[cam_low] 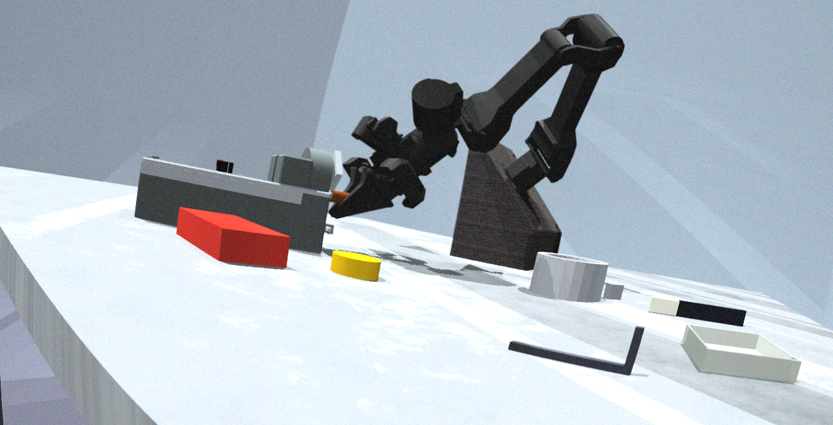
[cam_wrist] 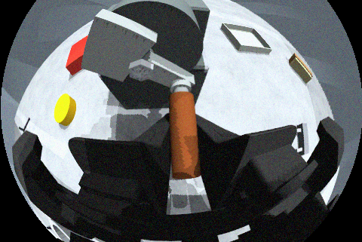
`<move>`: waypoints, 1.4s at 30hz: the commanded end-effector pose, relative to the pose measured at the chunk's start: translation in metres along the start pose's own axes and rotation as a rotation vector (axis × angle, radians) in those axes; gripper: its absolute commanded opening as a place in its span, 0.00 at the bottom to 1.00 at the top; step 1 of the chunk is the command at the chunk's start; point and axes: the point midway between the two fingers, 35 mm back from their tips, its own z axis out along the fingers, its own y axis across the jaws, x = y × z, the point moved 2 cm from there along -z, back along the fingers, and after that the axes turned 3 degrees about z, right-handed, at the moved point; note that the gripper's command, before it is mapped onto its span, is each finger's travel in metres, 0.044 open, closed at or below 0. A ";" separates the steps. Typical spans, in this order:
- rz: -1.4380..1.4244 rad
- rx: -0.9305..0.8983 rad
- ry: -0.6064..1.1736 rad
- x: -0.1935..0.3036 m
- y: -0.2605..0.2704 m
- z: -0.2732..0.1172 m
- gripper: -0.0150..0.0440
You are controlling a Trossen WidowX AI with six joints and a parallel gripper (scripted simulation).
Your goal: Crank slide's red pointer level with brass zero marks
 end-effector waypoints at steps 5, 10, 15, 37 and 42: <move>0.003 -0.004 0.004 0.001 0.001 0.001 0.25; 0.000 0.000 0.000 0.000 0.000 0.000 0.25; 0.000 0.000 0.000 0.000 0.000 0.000 0.30; -0.001 0.001 0.000 -0.014 0.001 -0.012 1.00; -0.002 0.001 -0.001 -0.029 0.002 -0.027 1.00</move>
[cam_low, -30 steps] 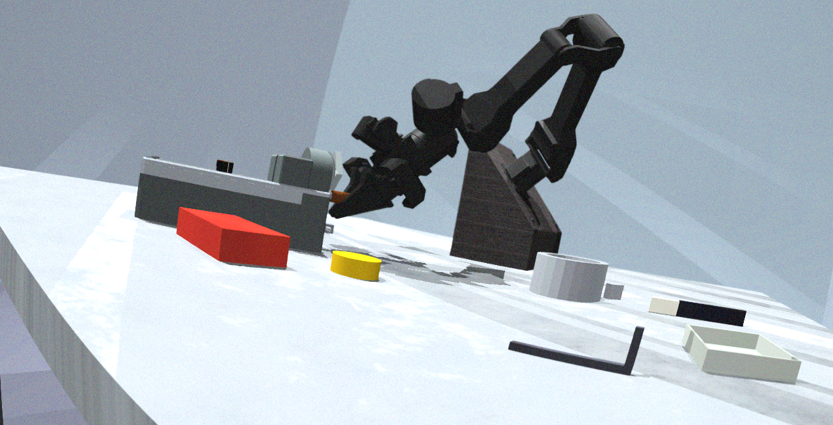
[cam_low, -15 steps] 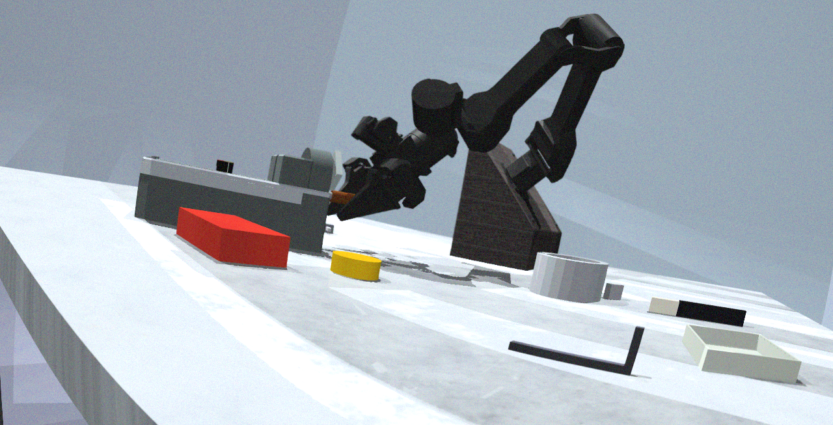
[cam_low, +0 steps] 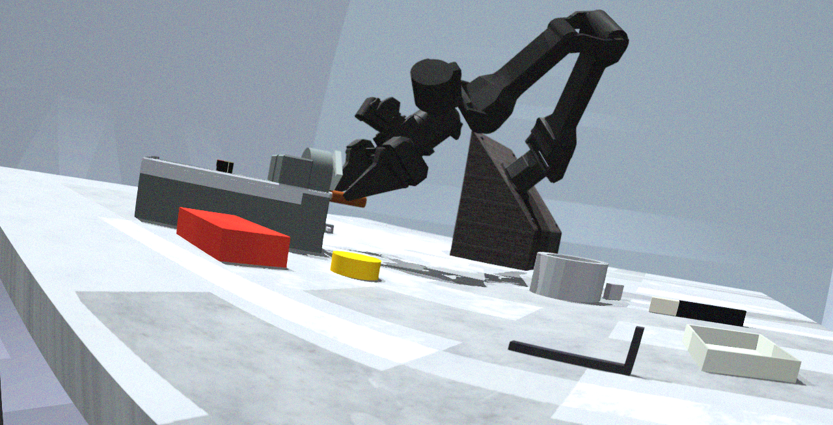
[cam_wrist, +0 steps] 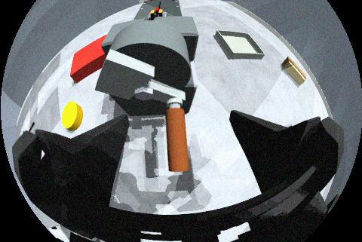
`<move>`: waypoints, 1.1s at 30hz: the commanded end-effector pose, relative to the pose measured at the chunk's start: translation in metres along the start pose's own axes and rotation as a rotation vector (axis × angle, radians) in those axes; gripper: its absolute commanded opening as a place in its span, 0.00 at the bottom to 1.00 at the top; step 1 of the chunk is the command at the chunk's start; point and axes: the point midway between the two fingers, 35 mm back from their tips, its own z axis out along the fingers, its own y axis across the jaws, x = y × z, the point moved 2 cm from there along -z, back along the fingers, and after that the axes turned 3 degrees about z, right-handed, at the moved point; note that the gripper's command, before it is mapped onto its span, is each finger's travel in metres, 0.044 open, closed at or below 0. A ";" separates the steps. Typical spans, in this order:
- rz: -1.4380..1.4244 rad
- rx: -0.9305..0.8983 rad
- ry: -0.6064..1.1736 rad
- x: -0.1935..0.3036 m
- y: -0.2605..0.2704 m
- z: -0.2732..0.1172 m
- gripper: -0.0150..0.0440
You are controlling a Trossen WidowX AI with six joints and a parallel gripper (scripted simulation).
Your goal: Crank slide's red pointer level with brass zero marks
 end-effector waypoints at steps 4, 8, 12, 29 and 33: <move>-0.010 -0.012 -0.007 -0.016 0.004 -0.015 1.00; -0.005 -0.008 -0.002 -0.024 0.004 -0.021 1.00; 0.005 -0.002 0.005 -0.044 0.005 -0.039 1.00; -0.047 -0.061 0.005 -0.118 0.013 -0.068 1.00; -0.075 -0.099 0.012 -0.134 0.017 -0.055 1.00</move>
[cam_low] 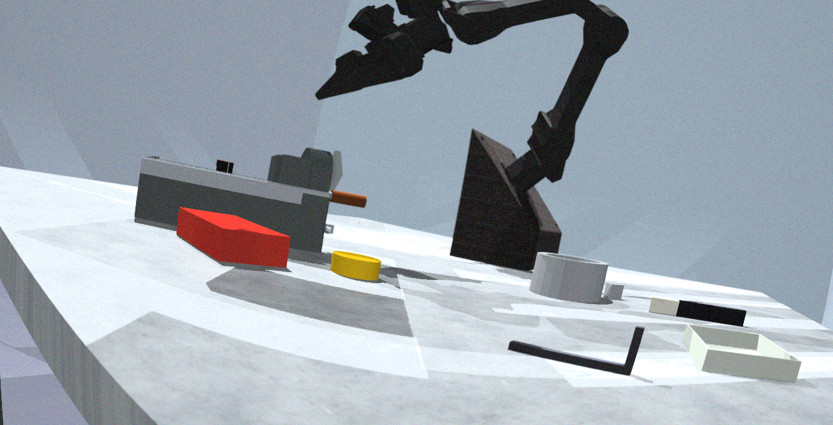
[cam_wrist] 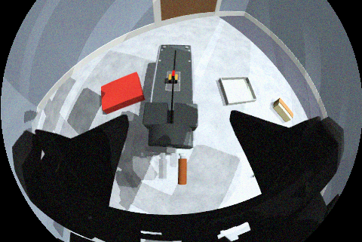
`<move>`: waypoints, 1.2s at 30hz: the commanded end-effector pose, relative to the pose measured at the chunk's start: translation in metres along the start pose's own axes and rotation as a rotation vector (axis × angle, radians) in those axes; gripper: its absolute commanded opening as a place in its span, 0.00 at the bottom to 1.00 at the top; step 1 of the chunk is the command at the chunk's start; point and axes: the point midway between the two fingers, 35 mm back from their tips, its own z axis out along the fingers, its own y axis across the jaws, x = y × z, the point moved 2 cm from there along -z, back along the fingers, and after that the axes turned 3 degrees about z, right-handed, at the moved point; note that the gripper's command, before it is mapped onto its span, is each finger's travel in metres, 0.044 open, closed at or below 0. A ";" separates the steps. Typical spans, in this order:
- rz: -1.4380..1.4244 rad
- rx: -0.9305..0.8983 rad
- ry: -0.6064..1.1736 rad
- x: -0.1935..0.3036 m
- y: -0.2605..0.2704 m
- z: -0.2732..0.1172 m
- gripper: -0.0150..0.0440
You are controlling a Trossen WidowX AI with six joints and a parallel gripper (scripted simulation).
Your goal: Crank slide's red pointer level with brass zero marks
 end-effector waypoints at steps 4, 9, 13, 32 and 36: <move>-0.046 -0.061 0.016 -0.025 0.001 0.023 1.00; -0.081 -0.109 0.023 -0.042 0.000 0.041 1.00; -0.110 -0.147 0.028 -0.055 -0.001 0.056 1.00; -0.133 -0.183 0.033 -0.021 -0.007 0.113 1.00; -0.133 -0.183 0.033 -0.021 -0.007 0.113 1.00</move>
